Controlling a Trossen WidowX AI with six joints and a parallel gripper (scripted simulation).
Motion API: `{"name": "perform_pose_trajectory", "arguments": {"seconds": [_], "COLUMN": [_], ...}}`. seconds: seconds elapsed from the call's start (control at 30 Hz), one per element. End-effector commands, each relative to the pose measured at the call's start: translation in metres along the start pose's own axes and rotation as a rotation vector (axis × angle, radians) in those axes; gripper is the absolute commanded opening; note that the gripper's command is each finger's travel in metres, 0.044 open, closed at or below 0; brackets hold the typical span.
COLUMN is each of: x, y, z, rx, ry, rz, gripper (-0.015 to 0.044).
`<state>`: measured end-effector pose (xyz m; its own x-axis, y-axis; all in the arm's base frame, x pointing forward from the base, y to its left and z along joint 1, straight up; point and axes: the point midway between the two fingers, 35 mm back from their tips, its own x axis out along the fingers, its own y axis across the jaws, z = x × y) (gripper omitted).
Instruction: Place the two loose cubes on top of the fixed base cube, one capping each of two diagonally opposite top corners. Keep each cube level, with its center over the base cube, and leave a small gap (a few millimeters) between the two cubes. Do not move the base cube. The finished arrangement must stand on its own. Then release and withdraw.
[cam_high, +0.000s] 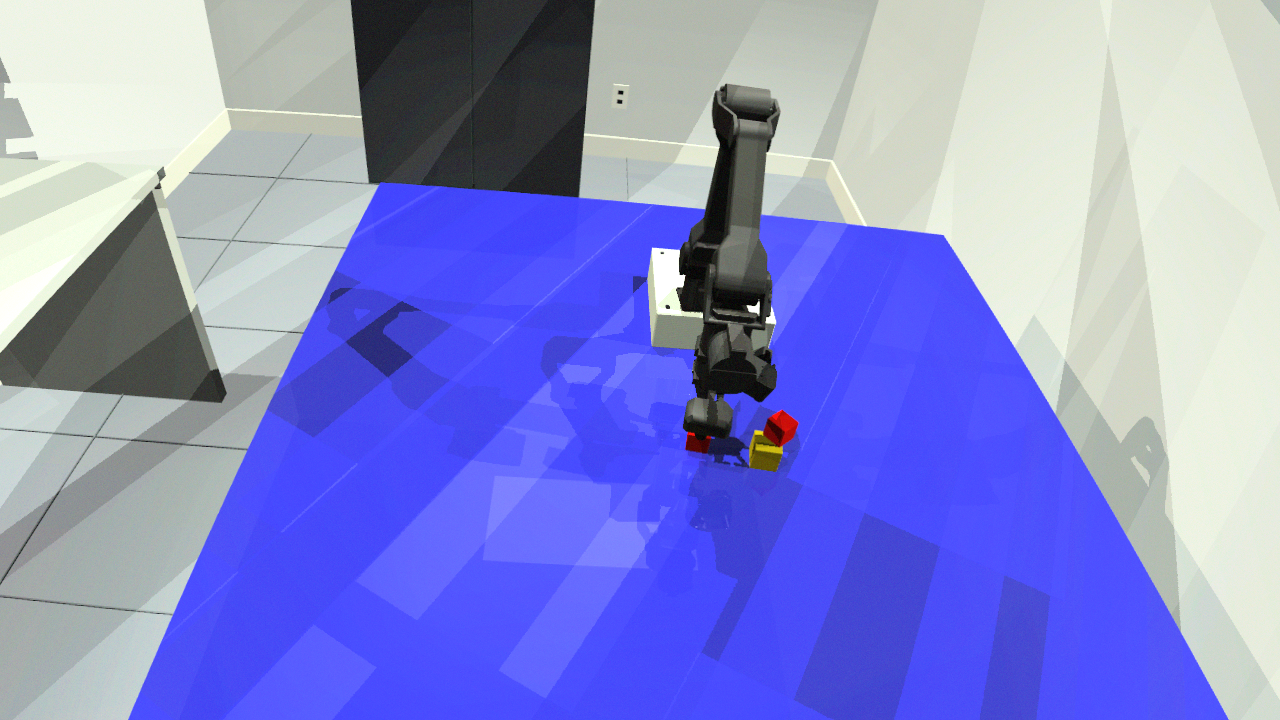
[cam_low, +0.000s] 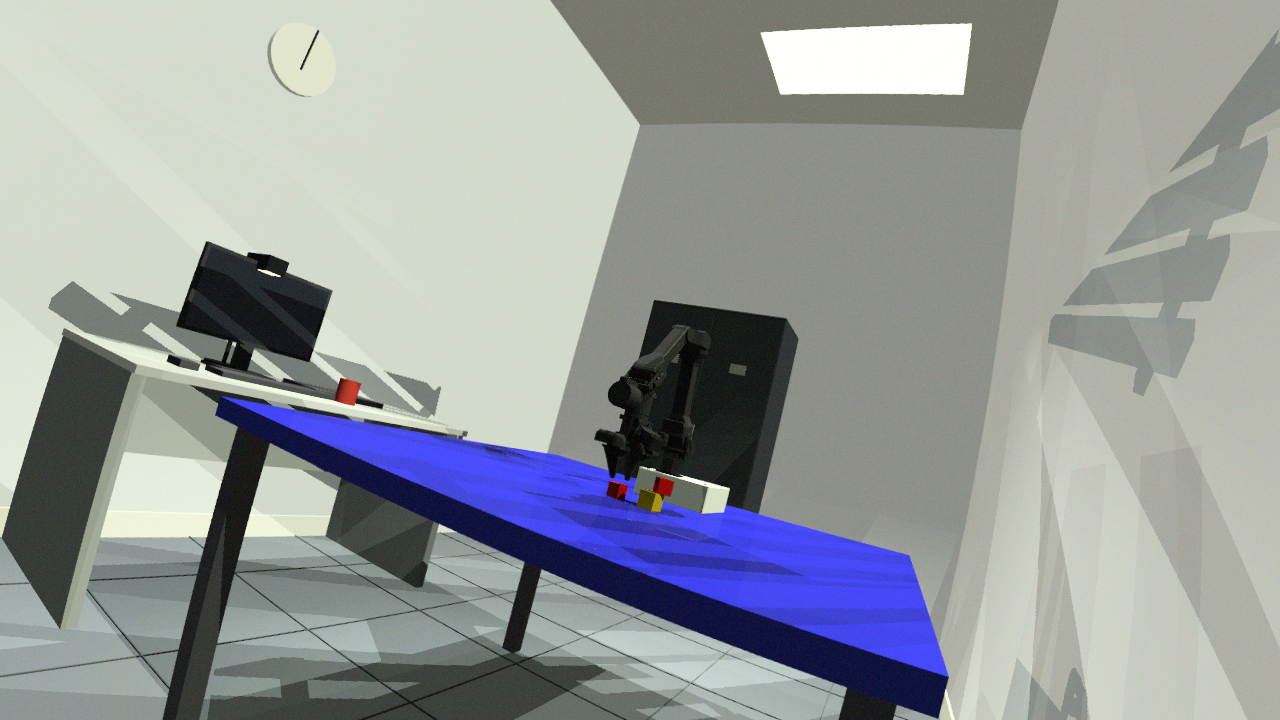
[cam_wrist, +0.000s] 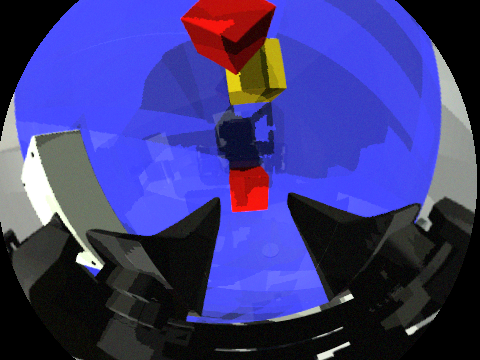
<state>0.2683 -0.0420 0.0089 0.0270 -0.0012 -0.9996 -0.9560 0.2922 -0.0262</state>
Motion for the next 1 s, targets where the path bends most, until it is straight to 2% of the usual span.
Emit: {"name": "perform_pose_trajectory", "arguments": {"seconds": [0.0, 0.43, 0.63, 0.97], "x": [0.008, 0.027, 0.027, 0.018], "y": [0.002, 0.003, 0.003, 0.0], "z": [0.0, -0.001, -0.001, -0.002], "rx": [-0.004, -0.004, -0.004, 0.028], "ry": [0.003, 0.003, 0.003, 0.016], "rz": [0.011, 0.011, 0.011, -0.008], "gripper": [0.0265, 0.0265, 0.0107, 0.0105]}}
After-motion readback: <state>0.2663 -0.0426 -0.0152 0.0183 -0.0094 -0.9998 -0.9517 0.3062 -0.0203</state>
